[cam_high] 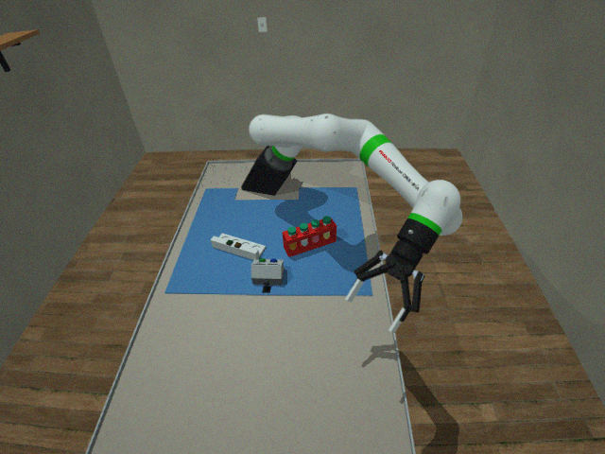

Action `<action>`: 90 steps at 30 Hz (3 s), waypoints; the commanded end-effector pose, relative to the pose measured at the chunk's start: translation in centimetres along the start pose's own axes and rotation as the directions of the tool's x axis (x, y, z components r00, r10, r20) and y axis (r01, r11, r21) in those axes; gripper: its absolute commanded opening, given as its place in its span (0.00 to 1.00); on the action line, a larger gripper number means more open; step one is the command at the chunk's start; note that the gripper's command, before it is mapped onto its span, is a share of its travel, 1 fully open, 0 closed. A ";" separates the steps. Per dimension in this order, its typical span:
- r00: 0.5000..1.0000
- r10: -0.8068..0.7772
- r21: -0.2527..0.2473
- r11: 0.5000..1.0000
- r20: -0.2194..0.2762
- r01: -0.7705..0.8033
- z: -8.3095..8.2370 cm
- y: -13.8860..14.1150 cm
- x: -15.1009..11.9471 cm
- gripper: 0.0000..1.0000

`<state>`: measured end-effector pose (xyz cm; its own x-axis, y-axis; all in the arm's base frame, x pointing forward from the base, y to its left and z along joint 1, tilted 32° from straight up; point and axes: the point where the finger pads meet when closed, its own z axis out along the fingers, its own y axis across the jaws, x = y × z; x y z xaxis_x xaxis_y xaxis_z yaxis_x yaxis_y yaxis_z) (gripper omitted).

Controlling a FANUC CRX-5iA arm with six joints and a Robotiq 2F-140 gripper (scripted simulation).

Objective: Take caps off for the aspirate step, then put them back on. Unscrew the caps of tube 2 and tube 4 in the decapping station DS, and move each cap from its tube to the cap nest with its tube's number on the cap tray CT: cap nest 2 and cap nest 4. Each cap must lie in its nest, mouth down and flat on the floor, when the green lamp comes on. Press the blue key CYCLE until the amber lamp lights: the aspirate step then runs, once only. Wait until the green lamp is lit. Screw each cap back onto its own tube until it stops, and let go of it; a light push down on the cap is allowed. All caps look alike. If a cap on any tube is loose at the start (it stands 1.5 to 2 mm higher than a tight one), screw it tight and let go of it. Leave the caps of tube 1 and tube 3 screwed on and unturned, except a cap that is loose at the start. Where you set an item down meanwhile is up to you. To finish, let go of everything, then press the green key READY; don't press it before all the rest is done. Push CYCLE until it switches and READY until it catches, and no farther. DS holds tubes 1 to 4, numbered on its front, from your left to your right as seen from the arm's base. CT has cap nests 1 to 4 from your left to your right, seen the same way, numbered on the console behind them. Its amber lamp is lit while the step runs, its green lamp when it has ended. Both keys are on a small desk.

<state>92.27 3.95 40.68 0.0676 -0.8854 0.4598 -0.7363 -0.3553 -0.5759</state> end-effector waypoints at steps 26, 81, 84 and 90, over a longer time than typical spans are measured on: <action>1.000 0.000 0.000 1.000 0.000 0.000 0.0 0.0 0.0 0.35; 0.989 -0.035 -0.163 0.985 0.143 0.058 3.4 9.0 3.0 0.35; 0.988 -0.035 -0.169 0.984 0.150 0.061 3.6 10.0 3.2 0.35; 0.988 -0.035 -0.169 0.984 0.150 0.061 4.2 12.4 3.8 0.35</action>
<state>87.37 -3.90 34.59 0.1868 -0.9088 0.3732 -0.8275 -0.3503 -0.4387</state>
